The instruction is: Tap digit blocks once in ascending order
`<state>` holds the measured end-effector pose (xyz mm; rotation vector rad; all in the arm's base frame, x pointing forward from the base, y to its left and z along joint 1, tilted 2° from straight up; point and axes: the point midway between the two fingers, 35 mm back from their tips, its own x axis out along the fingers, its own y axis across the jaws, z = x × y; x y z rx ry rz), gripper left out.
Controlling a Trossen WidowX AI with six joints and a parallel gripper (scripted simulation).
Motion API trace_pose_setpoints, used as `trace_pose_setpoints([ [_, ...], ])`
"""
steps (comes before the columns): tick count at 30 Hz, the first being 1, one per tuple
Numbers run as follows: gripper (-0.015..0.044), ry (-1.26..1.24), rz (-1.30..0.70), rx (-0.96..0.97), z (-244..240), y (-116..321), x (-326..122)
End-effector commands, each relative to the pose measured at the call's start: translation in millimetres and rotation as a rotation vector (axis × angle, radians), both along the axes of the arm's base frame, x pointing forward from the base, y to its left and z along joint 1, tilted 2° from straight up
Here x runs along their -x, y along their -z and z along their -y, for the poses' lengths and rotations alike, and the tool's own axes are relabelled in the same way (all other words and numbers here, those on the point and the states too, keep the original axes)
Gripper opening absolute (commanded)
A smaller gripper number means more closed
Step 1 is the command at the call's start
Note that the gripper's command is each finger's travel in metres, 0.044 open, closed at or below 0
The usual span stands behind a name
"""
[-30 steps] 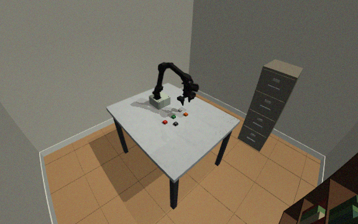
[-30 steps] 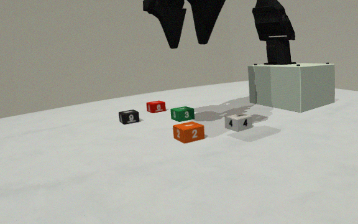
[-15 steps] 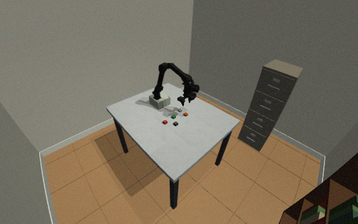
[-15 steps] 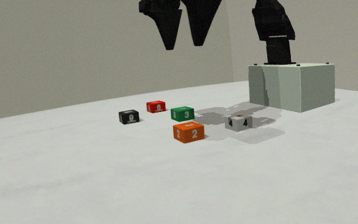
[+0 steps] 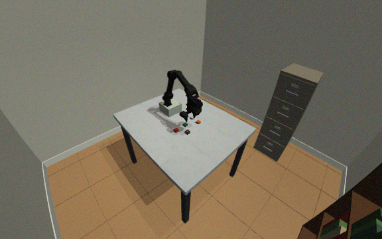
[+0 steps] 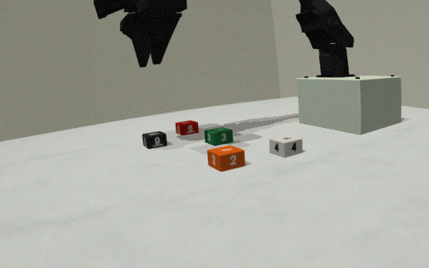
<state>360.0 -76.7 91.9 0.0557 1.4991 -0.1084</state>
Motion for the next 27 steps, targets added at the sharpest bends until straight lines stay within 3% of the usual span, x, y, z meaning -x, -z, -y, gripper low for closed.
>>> trace_pose_setpoints([
  [1,0.04,-0.015,-0.015,-0.003,27,3,2],
  [22,0.04,-0.015,-0.015,-0.003,27,3,2],
  [27,0.04,-0.015,-0.016,-0.01,-37,5,2],
])
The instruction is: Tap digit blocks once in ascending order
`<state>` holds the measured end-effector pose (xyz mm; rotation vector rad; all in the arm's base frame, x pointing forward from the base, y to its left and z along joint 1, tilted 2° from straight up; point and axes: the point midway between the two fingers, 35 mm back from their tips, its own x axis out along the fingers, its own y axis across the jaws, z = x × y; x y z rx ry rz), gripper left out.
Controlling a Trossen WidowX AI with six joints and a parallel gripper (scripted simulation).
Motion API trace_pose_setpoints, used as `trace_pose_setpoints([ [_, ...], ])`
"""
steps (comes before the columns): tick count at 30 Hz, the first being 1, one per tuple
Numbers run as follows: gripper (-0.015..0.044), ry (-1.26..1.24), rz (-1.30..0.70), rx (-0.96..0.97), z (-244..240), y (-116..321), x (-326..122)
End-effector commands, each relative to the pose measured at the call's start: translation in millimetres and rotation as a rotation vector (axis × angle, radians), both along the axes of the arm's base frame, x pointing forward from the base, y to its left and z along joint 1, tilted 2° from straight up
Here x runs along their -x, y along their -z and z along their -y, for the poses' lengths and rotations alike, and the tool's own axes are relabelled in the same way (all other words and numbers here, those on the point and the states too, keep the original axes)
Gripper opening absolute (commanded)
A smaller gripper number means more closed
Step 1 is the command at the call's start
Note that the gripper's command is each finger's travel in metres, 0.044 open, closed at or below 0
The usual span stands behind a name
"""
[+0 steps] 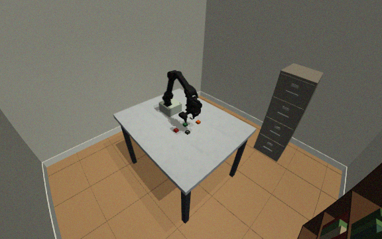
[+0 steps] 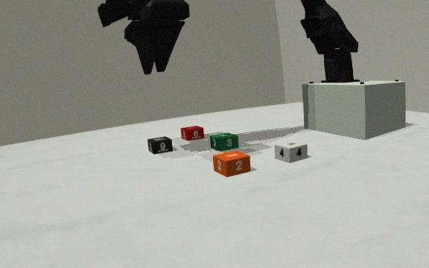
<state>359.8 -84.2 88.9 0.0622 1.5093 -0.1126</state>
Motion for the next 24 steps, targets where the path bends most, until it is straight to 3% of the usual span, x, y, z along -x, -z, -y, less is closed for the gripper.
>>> trace_pose_setpoints([
  [1,0.04,-0.022,-0.006,-0.01,-63,2,4],
  [6,0.04,-0.022,-0.007,-0.017,-144,6,25],
  [12,0.04,-0.022,-0.008,-0.018,-154,6,29],
  [18,0.0242,-0.022,-0.008,-0.018,-153,84,25],
  [24,0.0085,-0.022,-0.008,-0.018,-153,87,26],
])
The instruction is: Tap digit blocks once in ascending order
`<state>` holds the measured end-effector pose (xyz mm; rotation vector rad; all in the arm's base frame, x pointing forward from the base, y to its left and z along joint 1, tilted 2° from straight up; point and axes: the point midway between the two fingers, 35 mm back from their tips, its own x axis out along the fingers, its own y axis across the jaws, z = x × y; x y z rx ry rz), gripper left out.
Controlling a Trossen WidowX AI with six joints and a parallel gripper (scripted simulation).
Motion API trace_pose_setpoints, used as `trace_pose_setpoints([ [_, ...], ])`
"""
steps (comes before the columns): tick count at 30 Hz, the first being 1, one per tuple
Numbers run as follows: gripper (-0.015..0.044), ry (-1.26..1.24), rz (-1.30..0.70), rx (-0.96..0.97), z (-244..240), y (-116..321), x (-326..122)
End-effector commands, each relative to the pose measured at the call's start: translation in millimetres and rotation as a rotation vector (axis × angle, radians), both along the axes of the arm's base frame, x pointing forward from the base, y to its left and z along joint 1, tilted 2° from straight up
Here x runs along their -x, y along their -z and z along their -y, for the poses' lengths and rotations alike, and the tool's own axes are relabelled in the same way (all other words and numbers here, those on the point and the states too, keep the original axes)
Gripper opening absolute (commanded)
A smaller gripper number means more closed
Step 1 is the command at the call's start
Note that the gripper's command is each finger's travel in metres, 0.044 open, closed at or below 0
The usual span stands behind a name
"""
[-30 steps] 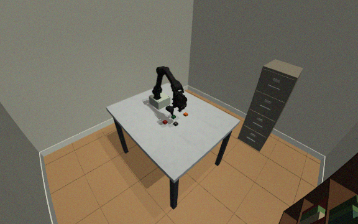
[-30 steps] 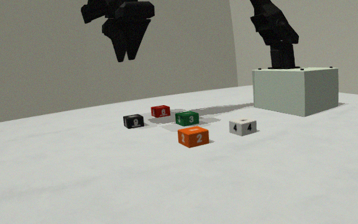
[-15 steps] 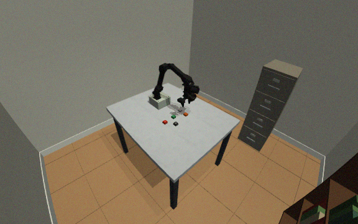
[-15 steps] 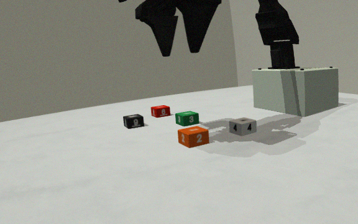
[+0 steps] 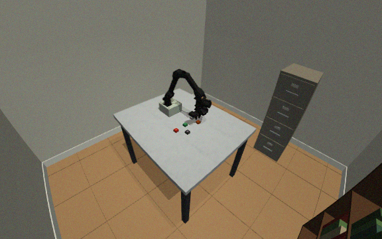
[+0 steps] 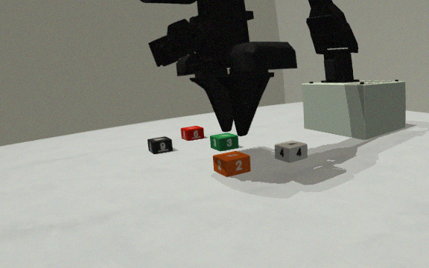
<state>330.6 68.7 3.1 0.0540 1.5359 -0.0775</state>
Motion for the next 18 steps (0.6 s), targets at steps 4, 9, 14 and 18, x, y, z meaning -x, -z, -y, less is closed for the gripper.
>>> trace_pose_setpoints([
  [4,0.002,0.006,0.017,0.0,-0.1,1.6,-3.5],
  [9,0.002,0.006,0.017,0.0,-0.1,1.6,-3.5],
  [14,0.002,0.006,0.017,0.0,-0.1,3.9,-3.7],
  [18,0.002,0.006,0.017,0.0,0.0,10.3,-4.2],
])
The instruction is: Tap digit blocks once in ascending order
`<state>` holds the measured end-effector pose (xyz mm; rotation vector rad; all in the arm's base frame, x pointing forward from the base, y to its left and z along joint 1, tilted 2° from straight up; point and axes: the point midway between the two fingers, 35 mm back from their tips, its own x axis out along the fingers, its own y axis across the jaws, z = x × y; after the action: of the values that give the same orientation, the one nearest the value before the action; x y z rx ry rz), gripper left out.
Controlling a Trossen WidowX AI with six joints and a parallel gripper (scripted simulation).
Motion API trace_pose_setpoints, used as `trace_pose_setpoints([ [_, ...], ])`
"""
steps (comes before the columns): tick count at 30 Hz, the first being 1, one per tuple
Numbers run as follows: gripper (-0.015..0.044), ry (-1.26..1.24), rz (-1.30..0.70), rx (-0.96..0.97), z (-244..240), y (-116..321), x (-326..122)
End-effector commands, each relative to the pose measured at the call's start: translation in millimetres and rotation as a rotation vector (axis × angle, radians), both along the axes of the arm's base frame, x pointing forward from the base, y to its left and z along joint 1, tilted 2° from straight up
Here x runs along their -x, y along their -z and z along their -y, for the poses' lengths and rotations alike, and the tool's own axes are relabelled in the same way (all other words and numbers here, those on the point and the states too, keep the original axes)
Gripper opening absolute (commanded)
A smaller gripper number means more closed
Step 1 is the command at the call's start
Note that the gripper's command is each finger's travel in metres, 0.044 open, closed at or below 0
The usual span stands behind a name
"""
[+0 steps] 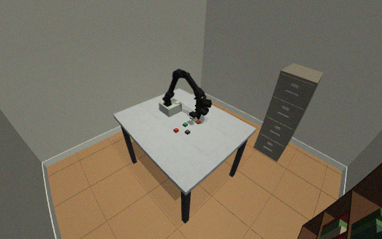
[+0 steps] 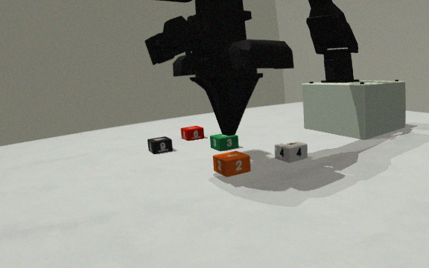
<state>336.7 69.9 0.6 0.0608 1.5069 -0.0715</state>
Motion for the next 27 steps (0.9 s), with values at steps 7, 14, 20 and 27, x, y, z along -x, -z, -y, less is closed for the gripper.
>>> trace_pose_setpoints([
  [7,0.002,0.006,-0.012,0.007,1,19,1],
  [14,0.002,0.006,-0.012,0.007,2,29,1],
  [20,0.002,0.006,-0.012,0.007,2,29,1],
  [27,0.002,0.006,-0.012,0.007,1,-1,3],
])
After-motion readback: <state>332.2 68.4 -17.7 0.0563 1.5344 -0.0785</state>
